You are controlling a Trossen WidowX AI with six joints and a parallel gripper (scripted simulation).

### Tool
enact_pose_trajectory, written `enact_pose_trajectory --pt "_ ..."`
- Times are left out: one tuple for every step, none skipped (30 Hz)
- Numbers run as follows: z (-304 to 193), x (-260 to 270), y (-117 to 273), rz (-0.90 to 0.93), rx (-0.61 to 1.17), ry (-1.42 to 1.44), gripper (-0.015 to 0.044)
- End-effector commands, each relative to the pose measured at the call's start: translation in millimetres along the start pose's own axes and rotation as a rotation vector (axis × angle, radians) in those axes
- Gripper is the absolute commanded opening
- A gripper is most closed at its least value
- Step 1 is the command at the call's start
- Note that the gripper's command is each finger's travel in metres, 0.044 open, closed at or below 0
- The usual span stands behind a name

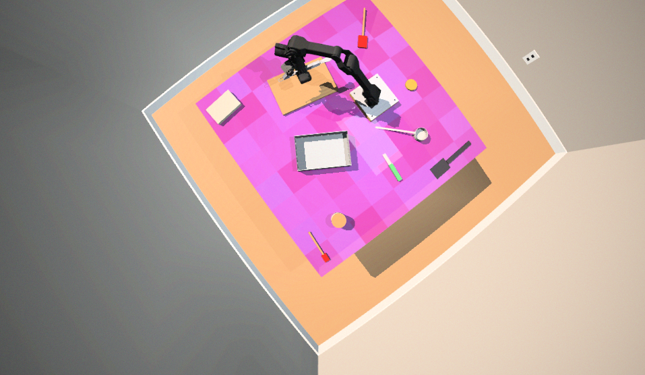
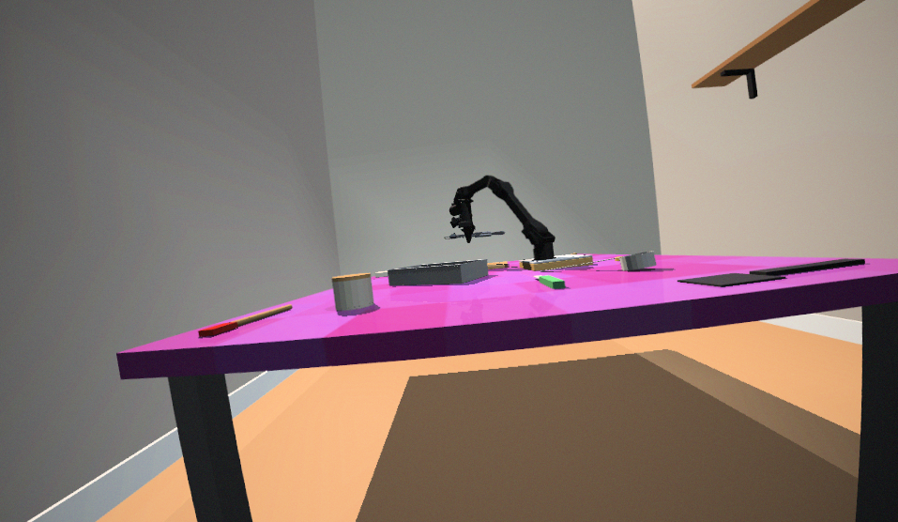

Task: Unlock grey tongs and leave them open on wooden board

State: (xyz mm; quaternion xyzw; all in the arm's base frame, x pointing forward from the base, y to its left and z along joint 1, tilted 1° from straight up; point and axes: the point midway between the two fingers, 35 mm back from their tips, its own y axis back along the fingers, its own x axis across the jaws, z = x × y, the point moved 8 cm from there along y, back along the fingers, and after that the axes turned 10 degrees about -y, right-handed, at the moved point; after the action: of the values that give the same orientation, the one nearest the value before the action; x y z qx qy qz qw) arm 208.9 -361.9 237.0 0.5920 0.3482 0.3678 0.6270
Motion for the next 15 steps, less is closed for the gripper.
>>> enact_pose_trajectory --pt "1 -1 -6 -0.005 0.001 0.000 -0.0150" --pt "1 -1 -8 -0.005 0.001 0.000 -0.0150" --pt "1 -1 -9 -0.005 0.001 0.000 -0.0150" --pt "1 -1 -11 -0.006 0.002 0.000 -0.0150" --pt "1 -1 -13 -0.006 0.002 -0.001 -0.0150" --pt "1 -1 -14 -0.006 0.002 -0.001 -0.0150" --pt "2 -1 -16 -0.006 0.002 -0.001 -0.0150" --pt "2 -1 -18 -0.006 0.002 -0.001 -0.0150" --pt "2 -1 -19 -0.007 0.002 -0.001 -0.0150" --pt "2 -1 -21 -0.007 0.002 -0.001 -0.0150" --pt "2 -1 -22 -0.007 0.002 -0.002 -0.0150" --pt "2 -1 -24 -0.007 0.002 -0.002 -0.0150" --pt "2 -1 -26 -0.007 0.003 -0.002 -0.0150" --pt "2 -1 -27 -0.008 0.003 -0.002 -0.0150" --pt "2 -1 -29 -0.008 0.003 -0.002 -0.0150"
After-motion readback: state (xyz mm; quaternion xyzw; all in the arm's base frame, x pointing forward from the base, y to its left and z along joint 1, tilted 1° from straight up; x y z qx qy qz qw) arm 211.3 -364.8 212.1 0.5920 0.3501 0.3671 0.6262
